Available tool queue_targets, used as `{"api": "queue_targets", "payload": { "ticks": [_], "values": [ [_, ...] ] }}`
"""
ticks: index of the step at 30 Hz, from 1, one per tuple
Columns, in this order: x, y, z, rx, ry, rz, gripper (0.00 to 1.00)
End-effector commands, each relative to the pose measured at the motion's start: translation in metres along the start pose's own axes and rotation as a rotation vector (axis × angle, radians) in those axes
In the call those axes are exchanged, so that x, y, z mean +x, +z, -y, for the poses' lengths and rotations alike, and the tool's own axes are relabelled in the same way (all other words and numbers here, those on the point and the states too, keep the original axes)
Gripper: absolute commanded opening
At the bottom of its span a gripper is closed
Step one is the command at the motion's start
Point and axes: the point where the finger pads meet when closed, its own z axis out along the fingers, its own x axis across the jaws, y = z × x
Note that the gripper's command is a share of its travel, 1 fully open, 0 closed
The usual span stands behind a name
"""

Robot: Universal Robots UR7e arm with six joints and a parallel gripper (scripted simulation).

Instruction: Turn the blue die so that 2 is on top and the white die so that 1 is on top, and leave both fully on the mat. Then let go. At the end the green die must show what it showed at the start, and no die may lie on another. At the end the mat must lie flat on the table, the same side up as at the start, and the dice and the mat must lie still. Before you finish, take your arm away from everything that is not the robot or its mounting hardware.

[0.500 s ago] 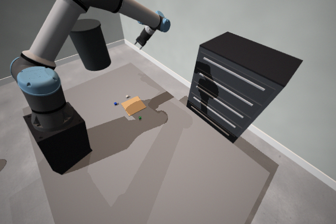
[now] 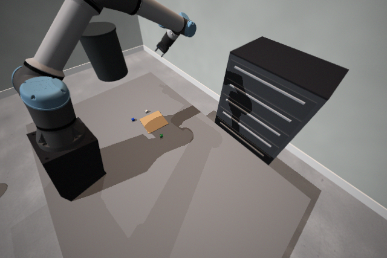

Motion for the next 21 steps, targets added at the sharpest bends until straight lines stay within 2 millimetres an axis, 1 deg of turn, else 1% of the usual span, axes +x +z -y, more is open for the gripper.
{"api": "queue_targets", "payload": {
  "ticks": [1,7,11,17,19,21],
  "values": [
    [-0.001,-0.001,0.0,0.002,-0.001,-0.001,1.0],
    [0.0,-0.001,0.0,0.002,0.002,-0.001,1.0],
    [0.005,-0.002,-0.002,0.005,0.016,-0.006,1.0],
    [0.022,-0.007,-0.011,0.017,0.069,-0.022,1.0],
    [0.022,-0.007,-0.011,0.017,0.069,-0.022,1.0],
    [0.031,-0.009,-0.016,0.024,0.097,-0.03,1.0]
  ]
}}
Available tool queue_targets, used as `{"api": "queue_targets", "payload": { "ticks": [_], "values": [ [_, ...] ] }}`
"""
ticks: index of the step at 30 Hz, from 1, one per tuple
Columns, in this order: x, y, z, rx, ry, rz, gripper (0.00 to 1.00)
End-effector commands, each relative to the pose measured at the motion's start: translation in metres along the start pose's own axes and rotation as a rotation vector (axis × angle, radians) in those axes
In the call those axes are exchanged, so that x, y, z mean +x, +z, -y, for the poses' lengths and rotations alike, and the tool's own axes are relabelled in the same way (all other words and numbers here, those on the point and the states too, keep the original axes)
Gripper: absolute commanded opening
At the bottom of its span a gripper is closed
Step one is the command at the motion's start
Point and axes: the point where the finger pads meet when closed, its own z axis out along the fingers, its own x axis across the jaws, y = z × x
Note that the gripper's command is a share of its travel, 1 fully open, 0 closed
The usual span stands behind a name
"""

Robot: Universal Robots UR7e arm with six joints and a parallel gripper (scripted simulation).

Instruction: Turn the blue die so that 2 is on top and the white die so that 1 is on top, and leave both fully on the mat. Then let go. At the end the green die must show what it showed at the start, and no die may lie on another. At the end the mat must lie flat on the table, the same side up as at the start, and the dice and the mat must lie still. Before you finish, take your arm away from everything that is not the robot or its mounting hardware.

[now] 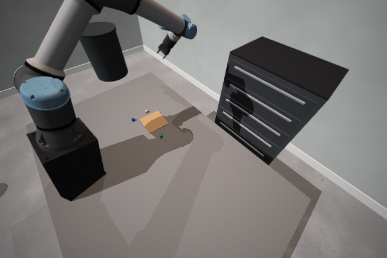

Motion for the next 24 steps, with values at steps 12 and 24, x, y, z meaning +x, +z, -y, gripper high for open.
{"api": "queue_targets", "payload": {
  "ticks": [12,24],
  "values": [
    [0.099,-0.025,-0.057,0.083,0.325,-0.091,1.0],
    [0.177,-0.044,-0.13,0.175,0.64,-0.163,1.0]
  ]
}}
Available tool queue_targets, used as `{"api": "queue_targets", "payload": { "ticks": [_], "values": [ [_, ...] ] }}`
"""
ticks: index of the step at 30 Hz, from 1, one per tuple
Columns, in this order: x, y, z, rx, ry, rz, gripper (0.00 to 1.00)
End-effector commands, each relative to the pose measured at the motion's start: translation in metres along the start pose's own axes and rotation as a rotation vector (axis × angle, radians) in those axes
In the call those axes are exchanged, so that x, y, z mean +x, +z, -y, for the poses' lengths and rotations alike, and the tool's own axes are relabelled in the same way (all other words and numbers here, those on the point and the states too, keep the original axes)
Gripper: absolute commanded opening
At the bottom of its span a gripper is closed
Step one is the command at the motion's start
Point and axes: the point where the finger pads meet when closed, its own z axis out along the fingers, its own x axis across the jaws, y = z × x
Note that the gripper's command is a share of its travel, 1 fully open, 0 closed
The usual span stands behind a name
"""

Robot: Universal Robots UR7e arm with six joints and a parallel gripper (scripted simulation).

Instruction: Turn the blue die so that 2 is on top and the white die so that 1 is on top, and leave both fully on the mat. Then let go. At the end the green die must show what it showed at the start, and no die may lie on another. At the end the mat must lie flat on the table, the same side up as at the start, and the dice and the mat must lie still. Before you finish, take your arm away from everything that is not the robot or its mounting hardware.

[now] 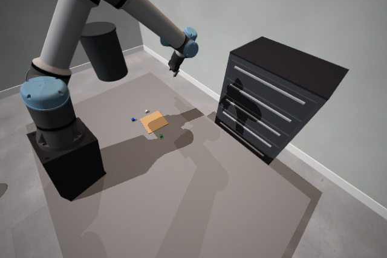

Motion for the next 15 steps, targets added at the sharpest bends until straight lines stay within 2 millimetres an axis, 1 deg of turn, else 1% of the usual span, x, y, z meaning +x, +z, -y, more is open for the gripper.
{"api": "queue_targets", "payload": {
  "ticks": [1,3,4,6,9,12,14,15],
  "values": [
    [0.047,-0.007,-0.014,0.044,0.147,-0.031,1.0],
    [0.069,-0.01,-0.022,0.066,0.22,-0.044,1.0],
    [0.072,-0.01,-0.024,0.069,0.229,-0.046,1.0],
    [0.095,-0.013,-0.034,0.092,0.305,-0.06,1.0],
    [0.097,-0.013,-0.035,0.094,0.313,-0.061,1.0],
    [0.132,-0.017,-0.055,0.134,0.441,-0.081,1.0],
    [0.144,-0.019,-0.062,0.148,0.484,-0.088,1.0],
    [0.155,-0.02,-0.069,0.161,0.526,-0.093,1.0]
  ]
}}
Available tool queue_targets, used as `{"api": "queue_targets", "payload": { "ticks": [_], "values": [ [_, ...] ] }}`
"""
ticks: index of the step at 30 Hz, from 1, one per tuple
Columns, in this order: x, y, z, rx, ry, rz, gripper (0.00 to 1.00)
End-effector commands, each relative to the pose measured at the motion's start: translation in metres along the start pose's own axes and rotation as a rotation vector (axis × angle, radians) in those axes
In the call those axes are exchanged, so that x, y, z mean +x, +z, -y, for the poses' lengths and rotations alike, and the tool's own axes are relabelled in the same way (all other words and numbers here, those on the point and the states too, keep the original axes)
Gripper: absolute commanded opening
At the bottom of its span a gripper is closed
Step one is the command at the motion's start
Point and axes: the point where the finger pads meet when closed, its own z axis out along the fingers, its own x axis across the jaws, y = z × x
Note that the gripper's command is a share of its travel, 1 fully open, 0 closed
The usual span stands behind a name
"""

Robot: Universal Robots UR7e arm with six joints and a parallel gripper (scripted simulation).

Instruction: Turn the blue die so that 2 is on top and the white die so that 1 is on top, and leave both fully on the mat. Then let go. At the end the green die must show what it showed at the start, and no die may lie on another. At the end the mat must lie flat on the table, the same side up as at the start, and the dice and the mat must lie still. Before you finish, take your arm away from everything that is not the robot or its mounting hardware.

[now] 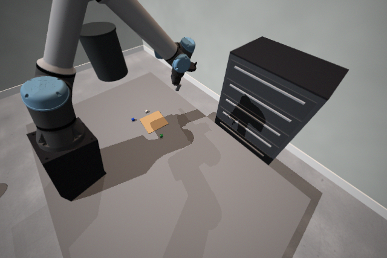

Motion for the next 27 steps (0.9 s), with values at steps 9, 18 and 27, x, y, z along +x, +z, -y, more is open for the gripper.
{"api": "queue_targets", "payload": {
  "ticks": [9,18,27],
  "values": [
    [0.103,-0.008,-0.025,0.11,0.347,-0.044,1.0],
    [0.172,-0.014,-0.06,0.198,0.61,-0.066,1.0],
    [0.216,-0.016,-0.092,0.264,0.802,-0.075,1.0]
  ]
}}
